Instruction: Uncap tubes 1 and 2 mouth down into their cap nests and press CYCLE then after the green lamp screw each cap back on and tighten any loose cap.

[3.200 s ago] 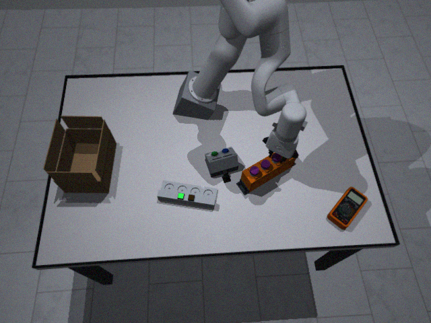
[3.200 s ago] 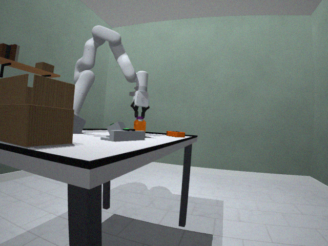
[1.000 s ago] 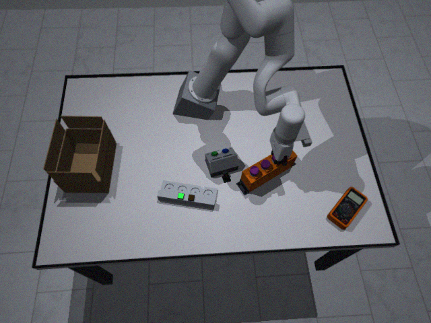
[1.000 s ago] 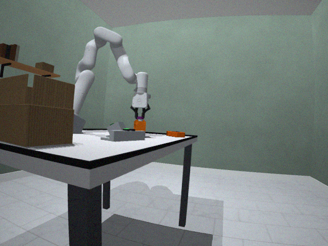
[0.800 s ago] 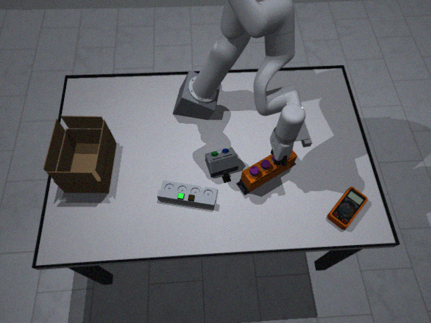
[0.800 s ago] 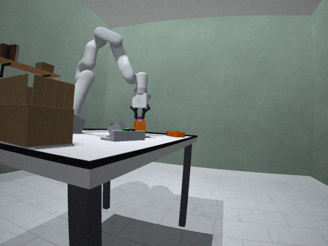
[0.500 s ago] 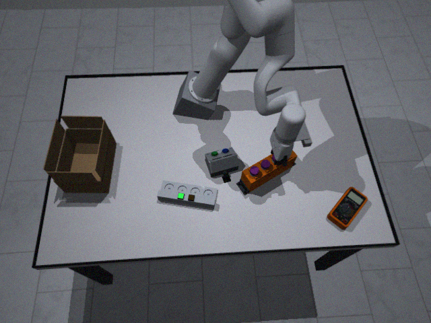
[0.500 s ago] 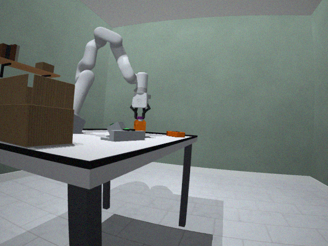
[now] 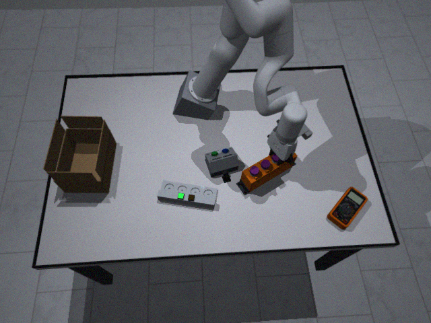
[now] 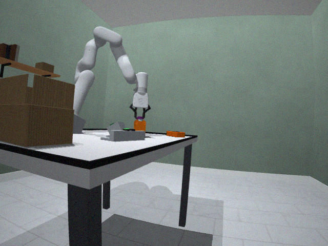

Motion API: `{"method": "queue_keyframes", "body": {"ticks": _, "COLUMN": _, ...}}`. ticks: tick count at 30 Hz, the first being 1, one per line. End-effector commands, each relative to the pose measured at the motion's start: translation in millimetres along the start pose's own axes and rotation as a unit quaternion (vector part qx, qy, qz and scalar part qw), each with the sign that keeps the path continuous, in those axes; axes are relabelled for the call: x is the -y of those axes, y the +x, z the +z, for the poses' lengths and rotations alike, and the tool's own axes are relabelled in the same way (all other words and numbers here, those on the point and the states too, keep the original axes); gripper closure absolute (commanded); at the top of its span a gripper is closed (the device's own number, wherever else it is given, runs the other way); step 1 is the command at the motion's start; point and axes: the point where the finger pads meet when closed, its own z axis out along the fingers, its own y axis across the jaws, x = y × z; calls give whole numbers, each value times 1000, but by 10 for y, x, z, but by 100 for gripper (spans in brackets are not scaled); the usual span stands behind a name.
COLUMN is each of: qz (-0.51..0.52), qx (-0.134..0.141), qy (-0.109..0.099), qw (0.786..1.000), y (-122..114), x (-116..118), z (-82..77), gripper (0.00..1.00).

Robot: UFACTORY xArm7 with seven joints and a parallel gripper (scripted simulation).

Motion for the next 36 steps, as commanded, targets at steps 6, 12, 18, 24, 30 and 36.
{"method": "queue_keyframes", "body": {"ticks": 6, "qz": -174, "qx": -10, "qy": -4, "qw": 985, "y": -1, "x": -16, "z": -12, "gripper": 54}}
{"method": "queue_keyframes", "body": {"ticks": 12, "qz": -186, "qx": -10, "qy": -4, "qw": 982, "y": -2, "x": -17, "z": -12, "gripper": 54}}
{"method": "queue_keyframes", "body": {"ticks": 18, "qz": -186, "qx": -10, "qy": -4, "qw": 982, "y": -2, "x": -17, "z": -12, "gripper": 100}}
{"method": "queue_keyframes", "body": {"ticks": 24, "qz": -186, "qx": -10, "qy": -4, "qw": 982, "y": -2, "x": -17, "z": -12, "gripper": 100}}
{"method": "queue_keyframes", "body": {"ticks": 30, "qz": -153, "qx": -10, "qy": -3, "qw": 988, "y": -2, "x": -17, "z": -11, "gripper": 100}}
{"method": "queue_keyframes", "body": {"ticks": 36, "qz": -54, "qx": -10, "qy": -2, "qw": 998, "y": -2, "x": -17, "z": -7, "gripper": 100}}
